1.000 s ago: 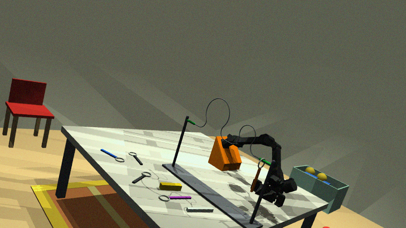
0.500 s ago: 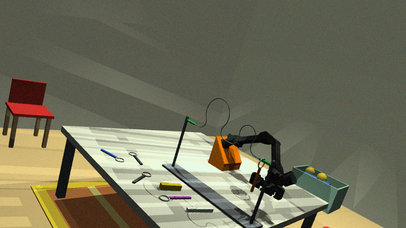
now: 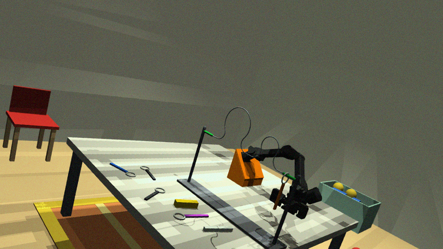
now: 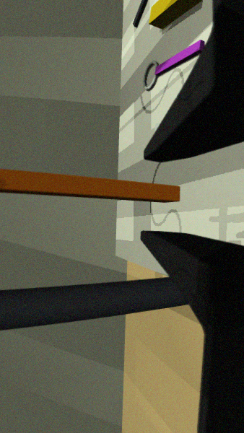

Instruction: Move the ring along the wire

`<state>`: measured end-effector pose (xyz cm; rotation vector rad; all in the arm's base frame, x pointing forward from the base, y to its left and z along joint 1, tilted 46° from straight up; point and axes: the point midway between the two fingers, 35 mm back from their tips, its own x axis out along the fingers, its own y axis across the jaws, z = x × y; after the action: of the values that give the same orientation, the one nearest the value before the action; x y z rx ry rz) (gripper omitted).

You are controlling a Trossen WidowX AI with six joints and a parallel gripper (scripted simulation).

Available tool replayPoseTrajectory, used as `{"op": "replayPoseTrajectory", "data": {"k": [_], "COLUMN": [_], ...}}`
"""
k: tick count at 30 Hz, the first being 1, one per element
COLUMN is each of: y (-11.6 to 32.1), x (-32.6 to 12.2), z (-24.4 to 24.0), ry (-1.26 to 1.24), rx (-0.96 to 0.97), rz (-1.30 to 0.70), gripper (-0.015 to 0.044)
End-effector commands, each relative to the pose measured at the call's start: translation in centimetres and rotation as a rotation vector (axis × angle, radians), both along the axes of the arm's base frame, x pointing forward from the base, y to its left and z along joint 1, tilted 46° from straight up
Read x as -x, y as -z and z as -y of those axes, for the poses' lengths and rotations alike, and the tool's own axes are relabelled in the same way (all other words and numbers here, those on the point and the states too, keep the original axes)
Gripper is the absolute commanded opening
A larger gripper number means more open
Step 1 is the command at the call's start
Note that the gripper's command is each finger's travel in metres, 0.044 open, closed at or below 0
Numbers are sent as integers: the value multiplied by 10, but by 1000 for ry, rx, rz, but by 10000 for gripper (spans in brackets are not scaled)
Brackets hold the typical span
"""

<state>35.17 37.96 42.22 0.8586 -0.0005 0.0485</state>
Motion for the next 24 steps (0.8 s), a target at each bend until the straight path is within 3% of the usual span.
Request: {"op": "replayPoseTrajectory", "data": {"k": [1,24], "y": [2,2], "x": [-7,-44], "z": [-3,-3], "ry": [-5,-5], "rx": [12,13], "rz": [-2,1], "gripper": [160,160]}}
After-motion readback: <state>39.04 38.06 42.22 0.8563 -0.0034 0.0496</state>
